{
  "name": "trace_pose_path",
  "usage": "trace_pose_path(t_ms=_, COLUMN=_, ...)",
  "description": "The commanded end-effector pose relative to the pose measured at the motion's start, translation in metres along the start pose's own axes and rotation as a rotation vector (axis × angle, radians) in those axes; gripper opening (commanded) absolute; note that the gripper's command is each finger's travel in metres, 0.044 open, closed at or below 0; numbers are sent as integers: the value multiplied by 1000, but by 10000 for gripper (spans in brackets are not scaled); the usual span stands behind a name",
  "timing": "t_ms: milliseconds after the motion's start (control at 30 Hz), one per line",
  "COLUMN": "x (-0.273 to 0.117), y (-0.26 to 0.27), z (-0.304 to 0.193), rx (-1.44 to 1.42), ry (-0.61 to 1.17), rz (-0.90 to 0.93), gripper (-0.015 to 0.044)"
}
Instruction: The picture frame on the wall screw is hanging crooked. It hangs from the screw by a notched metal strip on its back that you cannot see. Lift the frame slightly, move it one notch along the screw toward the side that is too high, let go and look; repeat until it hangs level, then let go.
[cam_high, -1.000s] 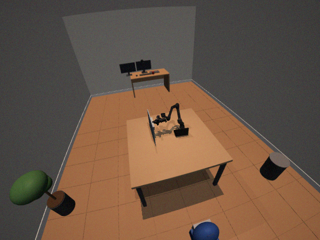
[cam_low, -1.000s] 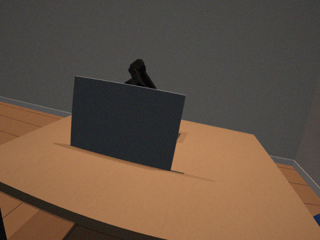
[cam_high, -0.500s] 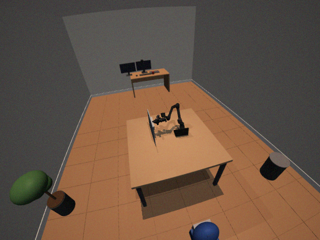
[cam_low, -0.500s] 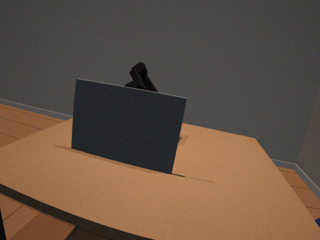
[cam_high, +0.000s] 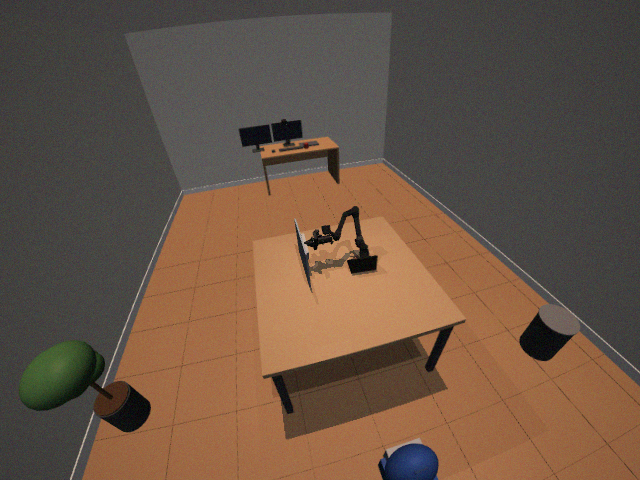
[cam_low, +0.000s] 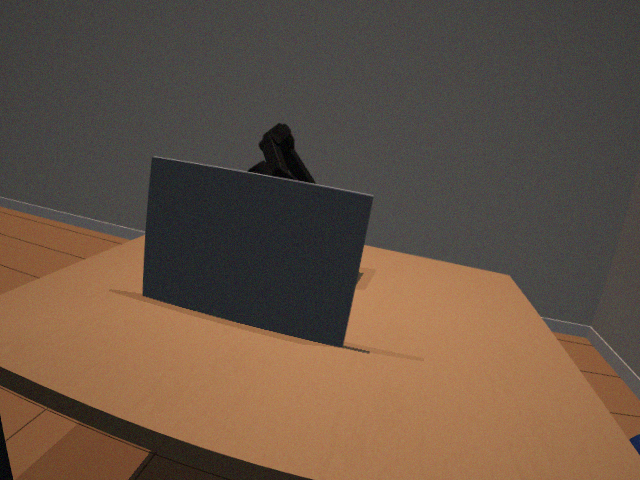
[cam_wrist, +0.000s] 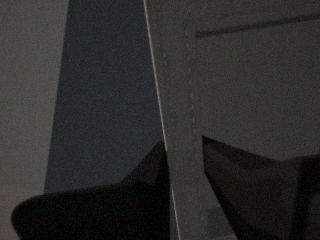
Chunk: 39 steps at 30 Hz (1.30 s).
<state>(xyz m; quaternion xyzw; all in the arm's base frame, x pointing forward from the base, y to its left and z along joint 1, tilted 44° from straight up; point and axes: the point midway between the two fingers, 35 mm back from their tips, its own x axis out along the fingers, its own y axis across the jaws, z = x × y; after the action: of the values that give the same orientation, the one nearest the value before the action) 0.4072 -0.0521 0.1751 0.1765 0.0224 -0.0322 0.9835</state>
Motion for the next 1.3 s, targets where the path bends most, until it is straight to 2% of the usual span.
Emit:
trace_pose_path(t_ms=0, x=0, y=3, z=1, rx=4, ry=-3, rz=10, gripper=0)
trace_pose_path(t_ms=1267, x=0, y=-2, z=-1, rx=3, ry=-3, rz=10, gripper=0)
